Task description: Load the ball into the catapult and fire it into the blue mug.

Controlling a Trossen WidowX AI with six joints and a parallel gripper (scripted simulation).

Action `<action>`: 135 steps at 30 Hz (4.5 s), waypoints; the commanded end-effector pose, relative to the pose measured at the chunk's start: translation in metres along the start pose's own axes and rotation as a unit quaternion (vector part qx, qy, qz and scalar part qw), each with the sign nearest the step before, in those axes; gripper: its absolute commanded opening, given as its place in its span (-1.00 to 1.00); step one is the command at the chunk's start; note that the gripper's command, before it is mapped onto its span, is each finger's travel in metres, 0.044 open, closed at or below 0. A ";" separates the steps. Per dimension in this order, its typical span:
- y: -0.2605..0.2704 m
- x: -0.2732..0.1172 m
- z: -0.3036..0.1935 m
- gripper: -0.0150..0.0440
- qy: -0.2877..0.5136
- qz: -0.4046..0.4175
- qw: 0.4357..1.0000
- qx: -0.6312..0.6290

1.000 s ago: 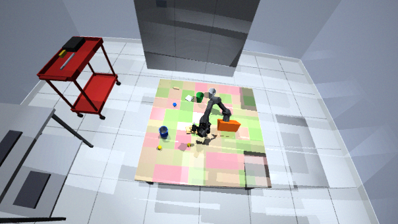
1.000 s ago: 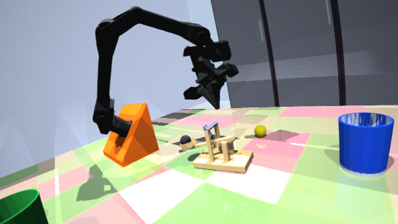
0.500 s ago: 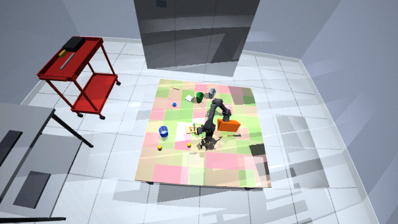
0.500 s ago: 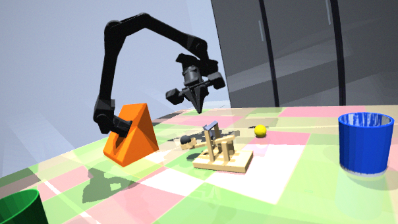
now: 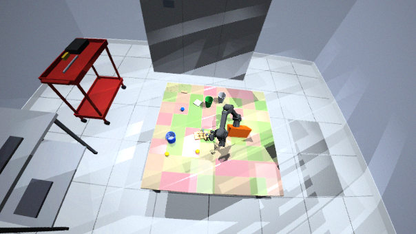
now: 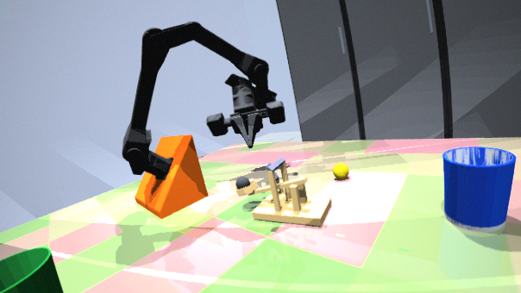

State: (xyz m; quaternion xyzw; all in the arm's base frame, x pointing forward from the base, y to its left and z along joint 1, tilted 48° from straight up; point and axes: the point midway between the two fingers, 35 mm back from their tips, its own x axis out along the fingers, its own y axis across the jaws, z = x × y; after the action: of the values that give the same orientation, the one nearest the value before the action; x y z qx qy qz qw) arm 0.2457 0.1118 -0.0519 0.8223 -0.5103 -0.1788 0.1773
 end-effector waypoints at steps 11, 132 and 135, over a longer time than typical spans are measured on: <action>-0.001 0.012 0.012 -0.49 0.005 -0.001 1.000 -0.010; -0.187 -0.009 -0.067 1.00 -0.285 0.008 0.757 0.588; -0.197 -0.006 -0.082 1.00 -0.299 0.011 0.723 0.623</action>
State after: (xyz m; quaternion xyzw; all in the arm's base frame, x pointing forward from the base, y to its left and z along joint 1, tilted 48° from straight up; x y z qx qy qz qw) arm 0.4151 0.2025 -0.0846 0.6775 -0.5512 -0.0703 -0.4819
